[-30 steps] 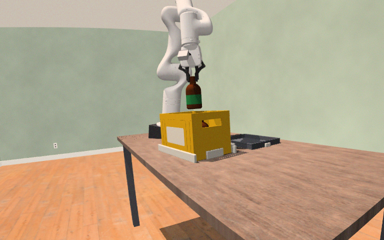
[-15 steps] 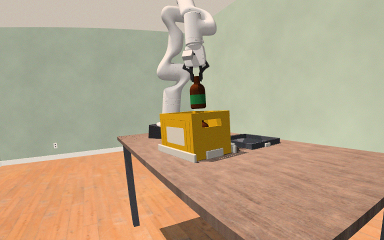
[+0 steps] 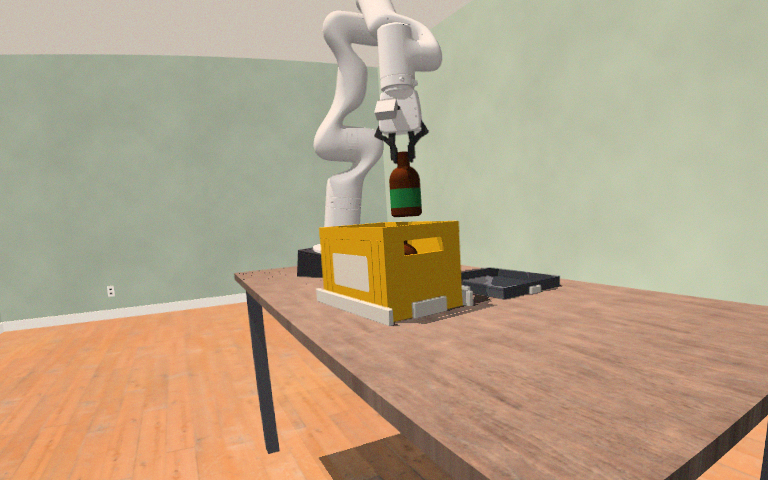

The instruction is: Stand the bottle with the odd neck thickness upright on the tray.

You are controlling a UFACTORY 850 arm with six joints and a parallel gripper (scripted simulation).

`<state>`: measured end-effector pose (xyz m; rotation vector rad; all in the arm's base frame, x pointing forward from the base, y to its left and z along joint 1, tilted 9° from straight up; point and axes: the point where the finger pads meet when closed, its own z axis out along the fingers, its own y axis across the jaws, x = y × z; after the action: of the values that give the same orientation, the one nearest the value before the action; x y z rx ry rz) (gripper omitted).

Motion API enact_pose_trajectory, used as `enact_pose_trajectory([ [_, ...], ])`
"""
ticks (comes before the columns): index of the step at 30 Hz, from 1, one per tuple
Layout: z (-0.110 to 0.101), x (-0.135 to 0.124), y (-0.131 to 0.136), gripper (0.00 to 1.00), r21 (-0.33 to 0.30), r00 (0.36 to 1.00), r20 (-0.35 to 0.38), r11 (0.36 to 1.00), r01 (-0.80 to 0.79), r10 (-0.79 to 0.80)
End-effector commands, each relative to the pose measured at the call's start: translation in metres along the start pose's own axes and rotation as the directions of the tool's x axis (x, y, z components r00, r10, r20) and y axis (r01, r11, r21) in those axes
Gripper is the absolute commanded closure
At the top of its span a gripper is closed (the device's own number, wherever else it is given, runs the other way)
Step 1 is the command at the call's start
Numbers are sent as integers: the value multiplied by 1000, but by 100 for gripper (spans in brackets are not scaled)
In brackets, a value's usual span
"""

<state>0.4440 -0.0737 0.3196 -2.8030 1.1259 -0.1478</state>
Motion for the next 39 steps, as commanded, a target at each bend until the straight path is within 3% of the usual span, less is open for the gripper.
enact_pose_trajectory([
  [1, -1, -1, -7, 100, 1, 1000, -2, 1000, 0, 0],
  [39, -1, -21, -81, 100, 1, 1000, -2, 1000, 0, 0],
])
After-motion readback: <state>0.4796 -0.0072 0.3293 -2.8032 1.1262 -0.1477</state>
